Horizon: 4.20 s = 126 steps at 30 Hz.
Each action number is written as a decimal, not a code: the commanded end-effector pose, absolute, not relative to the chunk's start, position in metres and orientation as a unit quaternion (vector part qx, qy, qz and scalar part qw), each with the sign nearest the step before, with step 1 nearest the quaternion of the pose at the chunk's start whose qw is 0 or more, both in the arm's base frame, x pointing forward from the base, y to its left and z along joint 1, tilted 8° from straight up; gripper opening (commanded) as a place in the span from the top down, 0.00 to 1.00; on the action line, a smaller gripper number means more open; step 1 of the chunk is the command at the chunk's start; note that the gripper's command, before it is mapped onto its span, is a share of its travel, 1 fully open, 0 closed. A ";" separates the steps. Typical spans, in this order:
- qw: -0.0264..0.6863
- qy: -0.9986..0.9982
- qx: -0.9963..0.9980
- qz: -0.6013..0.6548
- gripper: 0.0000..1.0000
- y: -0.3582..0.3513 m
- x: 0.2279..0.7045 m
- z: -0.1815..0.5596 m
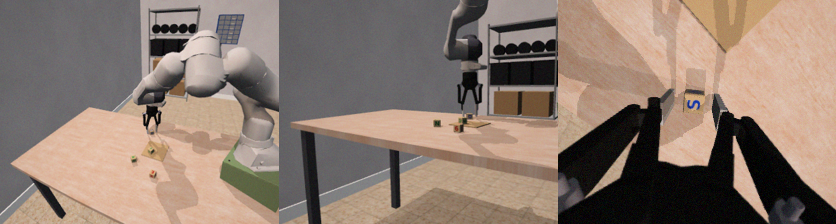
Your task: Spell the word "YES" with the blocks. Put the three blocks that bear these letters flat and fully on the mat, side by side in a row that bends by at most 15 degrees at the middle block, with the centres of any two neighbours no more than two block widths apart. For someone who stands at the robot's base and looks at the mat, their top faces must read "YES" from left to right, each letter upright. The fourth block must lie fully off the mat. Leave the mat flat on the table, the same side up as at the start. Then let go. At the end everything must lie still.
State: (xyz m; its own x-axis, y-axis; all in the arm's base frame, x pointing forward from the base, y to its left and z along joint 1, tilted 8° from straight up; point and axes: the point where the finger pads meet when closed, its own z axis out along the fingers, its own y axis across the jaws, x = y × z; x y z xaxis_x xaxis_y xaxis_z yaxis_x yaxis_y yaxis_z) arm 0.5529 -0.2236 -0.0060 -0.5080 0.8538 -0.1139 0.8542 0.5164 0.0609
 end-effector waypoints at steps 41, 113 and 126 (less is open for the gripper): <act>0.068 0.870 0.489 -0.002 0.60 -0.226 0.556 -0.015; 0.068 0.870 0.489 -0.002 0.84 -0.220 0.546 0.068; 0.068 0.870 0.489 -0.002 0.84 -0.219 0.544 0.084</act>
State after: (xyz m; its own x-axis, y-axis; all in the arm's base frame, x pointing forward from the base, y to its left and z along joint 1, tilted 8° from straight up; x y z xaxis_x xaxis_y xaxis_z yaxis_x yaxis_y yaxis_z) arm 0.5468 -0.2205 0.0842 -0.5232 0.8422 -0.1302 0.8430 0.5338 0.0660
